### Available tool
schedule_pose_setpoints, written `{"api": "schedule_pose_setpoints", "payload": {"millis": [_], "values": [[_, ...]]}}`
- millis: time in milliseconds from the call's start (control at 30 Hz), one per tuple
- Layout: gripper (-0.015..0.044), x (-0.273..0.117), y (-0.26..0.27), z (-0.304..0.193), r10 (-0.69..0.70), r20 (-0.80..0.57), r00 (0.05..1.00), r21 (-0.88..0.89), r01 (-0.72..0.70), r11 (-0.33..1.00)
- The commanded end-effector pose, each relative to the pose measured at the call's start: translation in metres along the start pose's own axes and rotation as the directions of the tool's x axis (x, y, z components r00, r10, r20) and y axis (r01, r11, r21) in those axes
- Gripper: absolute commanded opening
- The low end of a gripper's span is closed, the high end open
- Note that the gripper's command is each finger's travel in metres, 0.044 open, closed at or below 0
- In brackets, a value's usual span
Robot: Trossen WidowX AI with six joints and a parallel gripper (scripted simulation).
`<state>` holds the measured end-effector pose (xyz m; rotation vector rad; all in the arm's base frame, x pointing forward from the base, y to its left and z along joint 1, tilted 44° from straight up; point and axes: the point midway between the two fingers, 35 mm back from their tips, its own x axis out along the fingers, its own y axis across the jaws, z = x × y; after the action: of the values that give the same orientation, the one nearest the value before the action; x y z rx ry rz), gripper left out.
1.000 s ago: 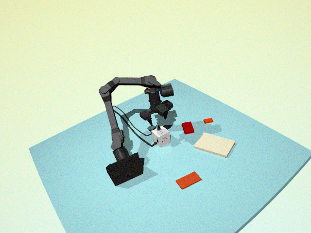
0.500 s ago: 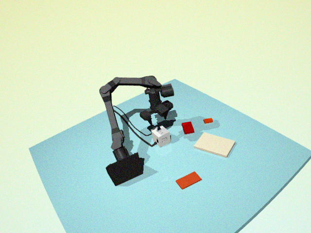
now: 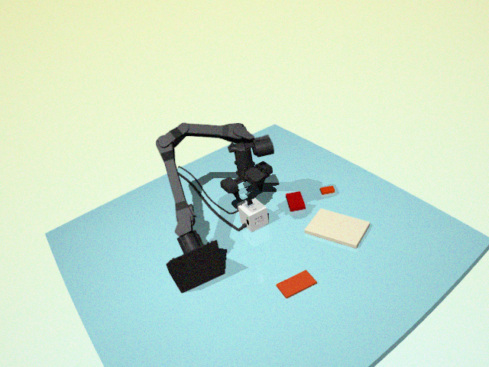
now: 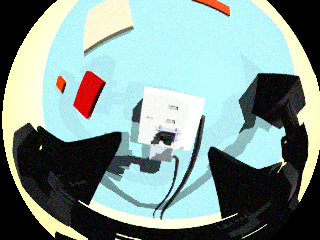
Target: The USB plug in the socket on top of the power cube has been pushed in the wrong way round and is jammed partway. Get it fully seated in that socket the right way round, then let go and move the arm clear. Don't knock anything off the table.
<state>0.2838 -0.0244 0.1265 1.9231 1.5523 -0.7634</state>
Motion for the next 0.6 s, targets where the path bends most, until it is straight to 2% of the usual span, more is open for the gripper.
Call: {"api": "schedule_pose_setpoints", "payload": {"millis": [0, 367, 567], "values": [[0.044, 0.0057, -0.0013, -0.0005, -0.003, -0.005, 1.0, 0.005, 0.003, 1.0], [0.044, 0.012, -0.0013, -0.0006, -0.003, -0.006, 1.0, 0.005, 0.003, 1.0], [0.0282, 0.0101, -0.0003, -0.0003, -0.001, -0.001, 1.0, 0.0, 0.001, 1.0]]}}
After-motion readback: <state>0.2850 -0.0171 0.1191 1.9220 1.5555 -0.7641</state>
